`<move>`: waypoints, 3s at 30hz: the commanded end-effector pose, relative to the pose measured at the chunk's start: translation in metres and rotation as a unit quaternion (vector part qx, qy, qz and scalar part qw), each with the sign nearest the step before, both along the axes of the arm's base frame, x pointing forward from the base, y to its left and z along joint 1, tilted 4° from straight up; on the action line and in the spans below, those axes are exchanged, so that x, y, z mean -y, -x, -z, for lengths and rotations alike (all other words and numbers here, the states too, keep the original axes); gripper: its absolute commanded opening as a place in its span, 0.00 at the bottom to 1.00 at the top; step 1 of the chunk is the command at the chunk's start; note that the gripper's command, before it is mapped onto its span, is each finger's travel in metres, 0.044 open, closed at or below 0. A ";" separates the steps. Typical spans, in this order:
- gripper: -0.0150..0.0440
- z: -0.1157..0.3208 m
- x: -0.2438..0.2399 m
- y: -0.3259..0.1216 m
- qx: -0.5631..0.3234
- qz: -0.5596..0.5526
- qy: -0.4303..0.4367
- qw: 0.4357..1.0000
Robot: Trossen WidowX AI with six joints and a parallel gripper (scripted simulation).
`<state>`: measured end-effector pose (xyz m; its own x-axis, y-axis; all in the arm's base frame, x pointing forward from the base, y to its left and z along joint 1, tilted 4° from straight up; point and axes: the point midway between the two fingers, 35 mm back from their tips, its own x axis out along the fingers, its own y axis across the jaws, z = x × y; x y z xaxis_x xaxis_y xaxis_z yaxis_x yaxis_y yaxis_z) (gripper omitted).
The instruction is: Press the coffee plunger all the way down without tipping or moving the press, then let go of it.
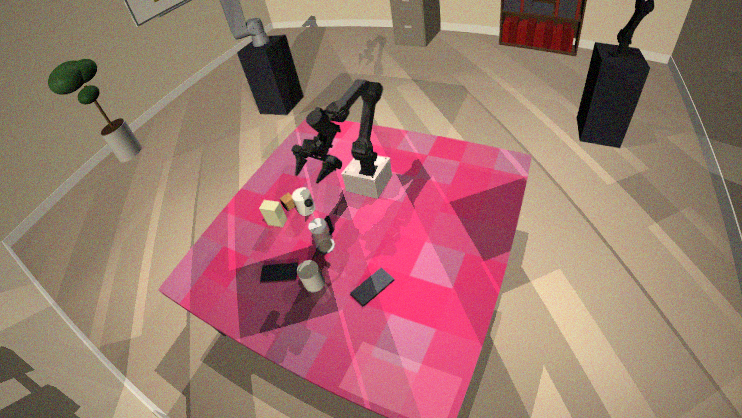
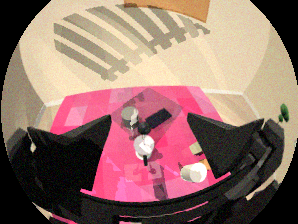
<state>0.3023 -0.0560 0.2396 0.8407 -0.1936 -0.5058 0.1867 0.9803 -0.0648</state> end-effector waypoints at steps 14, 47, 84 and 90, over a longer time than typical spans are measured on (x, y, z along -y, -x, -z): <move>1.00 0.066 -0.001 -0.003 -0.010 0.007 -0.014 1.000; 0.64 0.085 0.006 -0.033 -0.009 0.007 -0.013 1.000; 0.45 0.119 0.008 -0.040 -0.009 0.007 -0.013 1.000; 0.45 0.129 0.009 -0.042 -0.009 0.007 -0.013 1.000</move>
<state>0.3501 -0.0662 0.1371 0.8593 -0.1998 -0.4709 0.2067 0.9777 -0.0375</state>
